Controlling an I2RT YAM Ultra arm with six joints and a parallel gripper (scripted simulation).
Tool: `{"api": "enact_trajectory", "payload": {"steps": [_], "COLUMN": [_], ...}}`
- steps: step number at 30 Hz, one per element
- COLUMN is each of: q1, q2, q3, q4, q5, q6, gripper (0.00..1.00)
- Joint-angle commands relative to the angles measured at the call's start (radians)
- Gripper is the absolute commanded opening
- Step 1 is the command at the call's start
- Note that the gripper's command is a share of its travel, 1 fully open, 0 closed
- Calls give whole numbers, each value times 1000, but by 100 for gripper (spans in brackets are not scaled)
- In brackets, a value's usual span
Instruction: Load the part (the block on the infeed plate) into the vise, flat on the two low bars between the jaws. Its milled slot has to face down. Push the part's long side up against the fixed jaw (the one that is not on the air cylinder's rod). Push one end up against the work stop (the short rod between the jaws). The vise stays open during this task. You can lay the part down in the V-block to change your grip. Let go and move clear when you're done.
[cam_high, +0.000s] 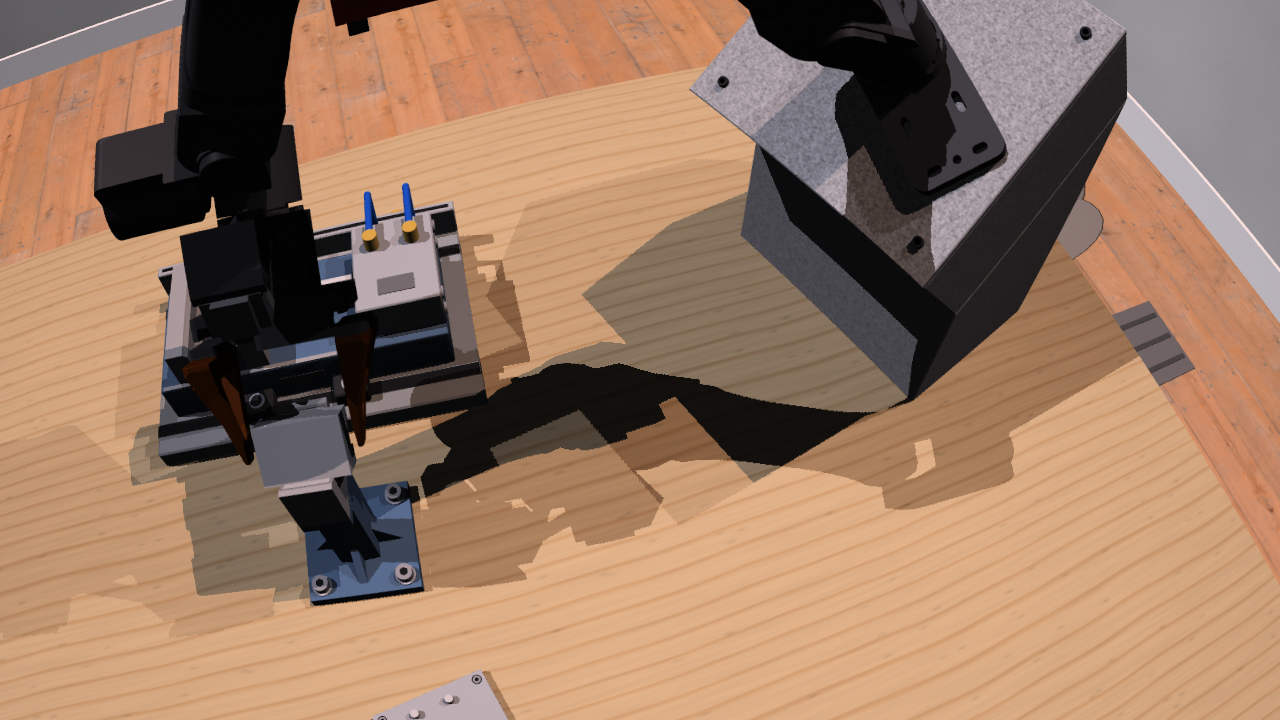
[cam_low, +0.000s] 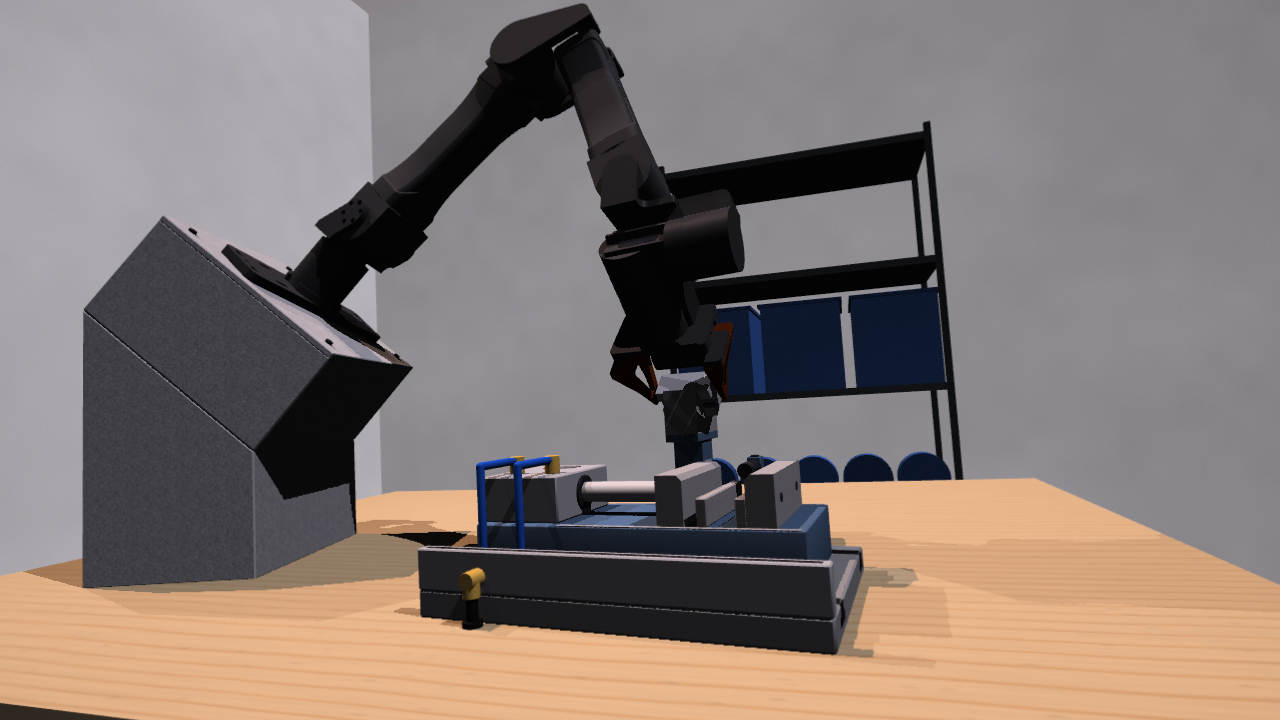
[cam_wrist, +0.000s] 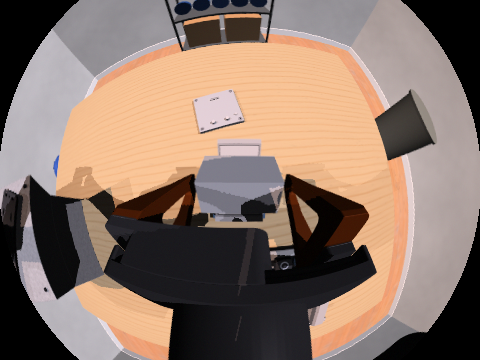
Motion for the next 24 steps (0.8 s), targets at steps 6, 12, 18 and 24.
{"api": "enact_trajectory", "payload": {"steps": [6, 12, 18, 24], "q1": [2, 7, 17, 9], "q2": [-12, -23, -32, -40], "q3": [-9, -17, -6, -11], "q4": [19, 3, -8, -11], "q5": [-21, -4, 23, 41], "q6": [10, 15, 20, 24], "gripper": [81, 81, 81, 81]}}
